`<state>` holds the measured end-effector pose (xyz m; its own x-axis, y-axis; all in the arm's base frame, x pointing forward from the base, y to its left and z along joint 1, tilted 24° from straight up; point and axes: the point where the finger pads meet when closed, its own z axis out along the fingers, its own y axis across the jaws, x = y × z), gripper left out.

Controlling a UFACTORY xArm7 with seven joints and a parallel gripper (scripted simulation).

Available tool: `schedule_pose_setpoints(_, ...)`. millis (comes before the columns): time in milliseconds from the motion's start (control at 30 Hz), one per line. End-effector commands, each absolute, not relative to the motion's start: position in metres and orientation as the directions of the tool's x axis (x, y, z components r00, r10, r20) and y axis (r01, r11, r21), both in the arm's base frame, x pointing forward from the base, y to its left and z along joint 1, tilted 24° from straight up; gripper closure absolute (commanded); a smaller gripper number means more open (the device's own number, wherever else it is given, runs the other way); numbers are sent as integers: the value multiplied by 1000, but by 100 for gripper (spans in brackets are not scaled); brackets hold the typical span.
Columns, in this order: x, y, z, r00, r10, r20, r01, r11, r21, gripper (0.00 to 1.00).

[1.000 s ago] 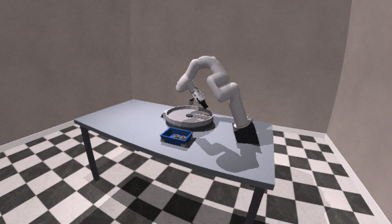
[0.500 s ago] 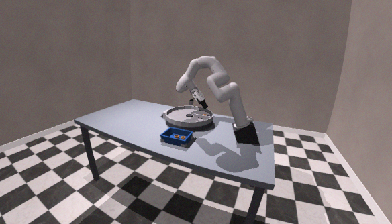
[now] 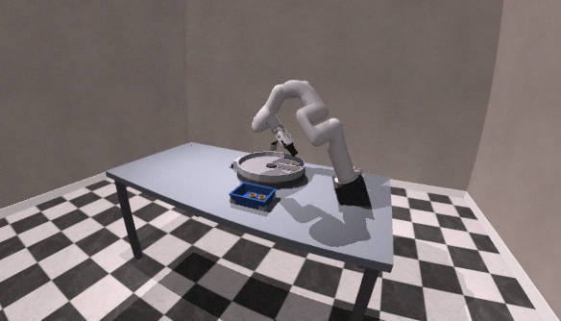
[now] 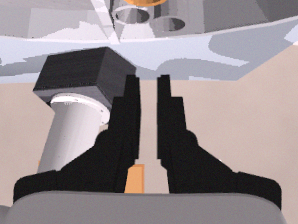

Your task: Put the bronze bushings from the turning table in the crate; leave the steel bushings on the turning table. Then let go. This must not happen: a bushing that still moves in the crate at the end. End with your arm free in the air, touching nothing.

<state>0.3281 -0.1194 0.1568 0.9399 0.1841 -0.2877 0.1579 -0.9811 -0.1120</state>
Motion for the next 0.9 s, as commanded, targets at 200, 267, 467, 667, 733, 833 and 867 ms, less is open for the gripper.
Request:
schedule_pose_setpoints(200, 329, -120, 158, 941, 183, -286, 157, -981, -110, 89)
schedule_pose_setpoints(267, 329, -120, 158, 941, 183, -286, 157, -981, -110, 89)
schedule_pose_setpoints(467, 329, -120, 158, 941, 181, -284, 156, -982, -110, 90)
schedule_pose_setpoints(667, 329, -120, 157, 951, 165, -263, 141, -984, -106, 90)
schedule_pose_setpoints(733, 329, -120, 157, 957, 152, -248, 130, -986, -103, 90)
schedule_pose_setpoints(833, 330, -120, 156, 968, 125, -215, 106, -989, -99, 90)
schedule_pose_setpoints(867, 330, -121, 156, 973, 114, -202, 95, -991, -98, 90)
